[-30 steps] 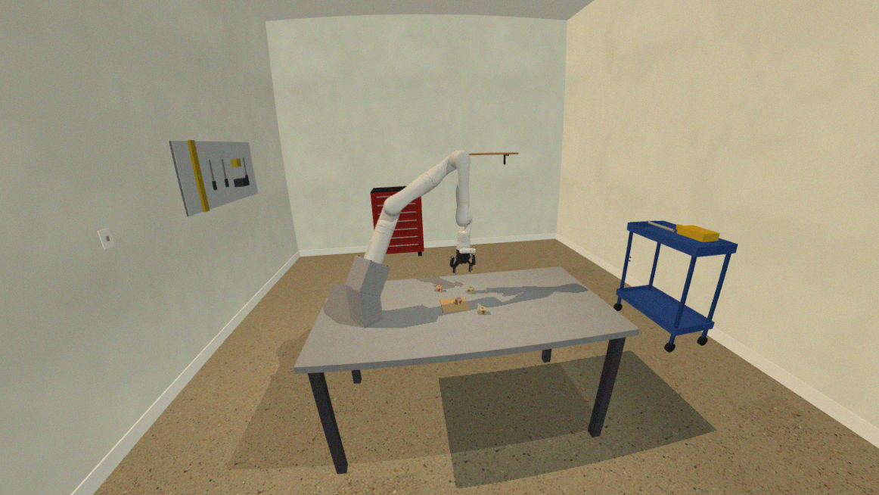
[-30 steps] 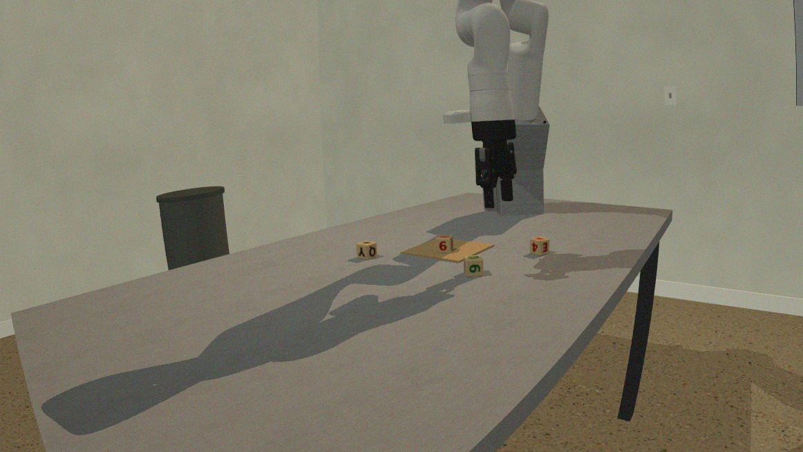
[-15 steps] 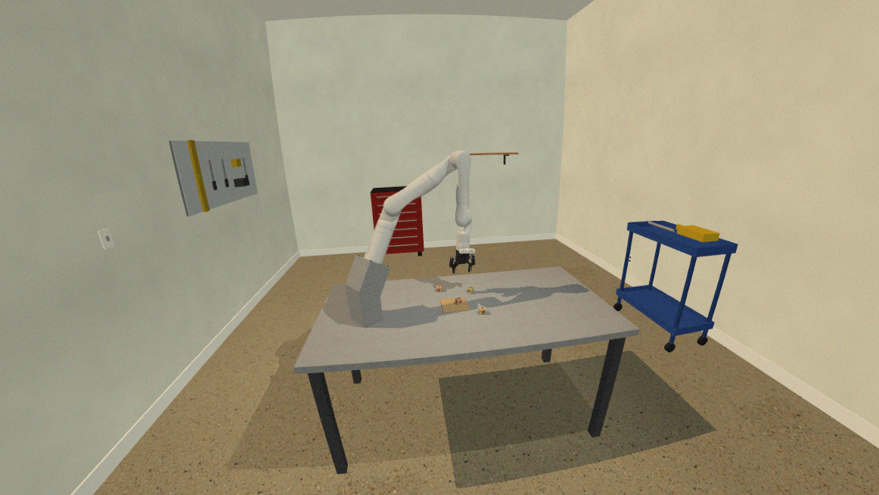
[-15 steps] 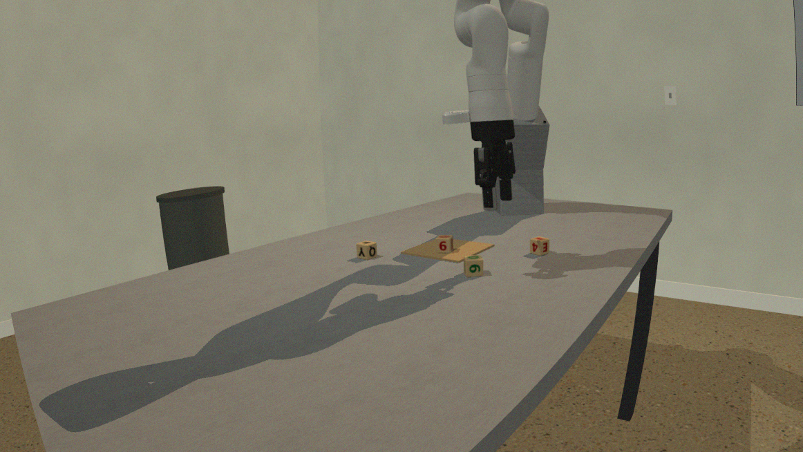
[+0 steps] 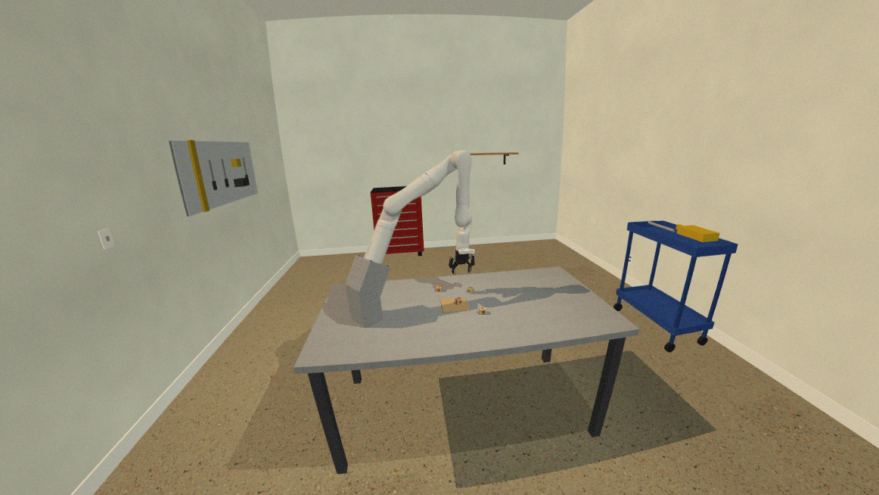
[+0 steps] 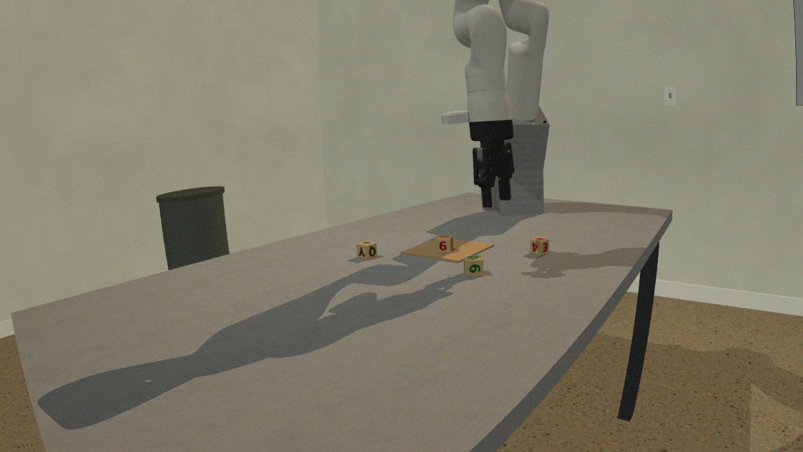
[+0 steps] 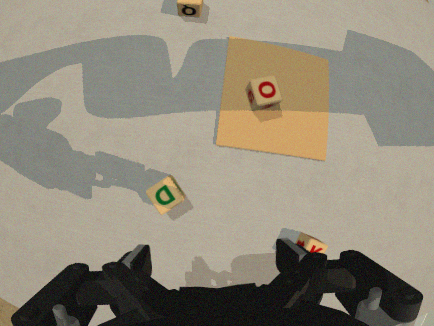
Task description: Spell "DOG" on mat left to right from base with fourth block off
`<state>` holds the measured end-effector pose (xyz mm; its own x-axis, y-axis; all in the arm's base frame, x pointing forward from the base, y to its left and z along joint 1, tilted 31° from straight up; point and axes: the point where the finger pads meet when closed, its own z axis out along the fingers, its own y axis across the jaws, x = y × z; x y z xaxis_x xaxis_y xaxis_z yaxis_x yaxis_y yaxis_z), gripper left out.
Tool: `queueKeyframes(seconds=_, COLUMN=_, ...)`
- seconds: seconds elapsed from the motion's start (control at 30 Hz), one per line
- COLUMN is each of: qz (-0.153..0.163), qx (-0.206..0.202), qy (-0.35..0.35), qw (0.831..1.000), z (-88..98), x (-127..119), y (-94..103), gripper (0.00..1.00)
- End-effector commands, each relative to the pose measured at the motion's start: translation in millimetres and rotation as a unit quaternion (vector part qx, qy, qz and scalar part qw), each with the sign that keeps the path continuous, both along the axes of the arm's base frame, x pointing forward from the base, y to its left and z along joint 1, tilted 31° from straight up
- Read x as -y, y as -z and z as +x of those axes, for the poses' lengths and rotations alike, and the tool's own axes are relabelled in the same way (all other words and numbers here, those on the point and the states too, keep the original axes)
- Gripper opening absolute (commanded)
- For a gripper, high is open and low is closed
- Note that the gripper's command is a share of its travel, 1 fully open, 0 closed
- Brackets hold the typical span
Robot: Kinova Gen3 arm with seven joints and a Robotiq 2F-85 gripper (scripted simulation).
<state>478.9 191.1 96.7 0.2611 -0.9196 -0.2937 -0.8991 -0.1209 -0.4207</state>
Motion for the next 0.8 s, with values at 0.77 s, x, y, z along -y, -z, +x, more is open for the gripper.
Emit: queueKeyframes(seconds=0.77, qz=-0.003, qx=0.004, qy=-0.002, qw=1.0, z=-2.5, x=10.5, y=5.3, gripper=1.0)
